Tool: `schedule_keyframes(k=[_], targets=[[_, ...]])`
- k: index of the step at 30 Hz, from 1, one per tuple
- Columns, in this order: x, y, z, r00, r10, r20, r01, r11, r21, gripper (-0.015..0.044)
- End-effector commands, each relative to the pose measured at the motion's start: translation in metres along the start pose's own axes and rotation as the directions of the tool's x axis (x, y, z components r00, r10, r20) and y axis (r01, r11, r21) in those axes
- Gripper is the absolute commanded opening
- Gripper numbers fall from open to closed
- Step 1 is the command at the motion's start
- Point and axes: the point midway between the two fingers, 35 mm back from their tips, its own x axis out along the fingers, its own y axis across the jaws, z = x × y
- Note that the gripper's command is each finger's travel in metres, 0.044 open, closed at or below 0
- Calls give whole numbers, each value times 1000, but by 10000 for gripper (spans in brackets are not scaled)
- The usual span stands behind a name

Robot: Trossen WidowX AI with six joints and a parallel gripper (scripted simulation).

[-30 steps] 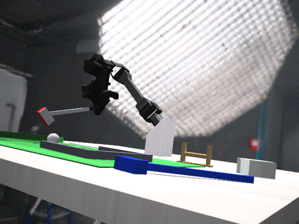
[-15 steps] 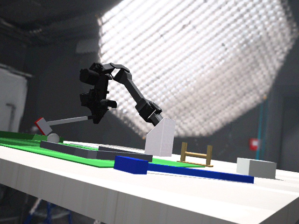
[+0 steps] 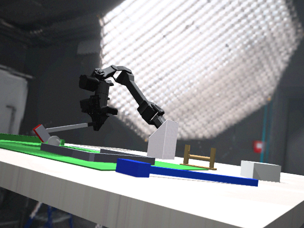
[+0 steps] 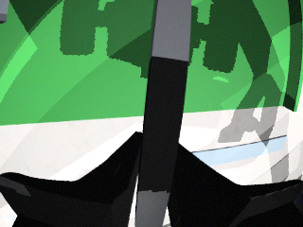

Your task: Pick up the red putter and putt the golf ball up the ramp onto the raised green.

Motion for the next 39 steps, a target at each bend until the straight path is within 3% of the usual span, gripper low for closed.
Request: schedule_keyframes(k=[1,31,39], targets=[[7,1,0,1000,1,1,0,1000,-6,0],[12,-27,-2,1000,-8,-7,8,1000,-7,0],[12,64,5,1000,13,-6,-13,1000,-6,0]])
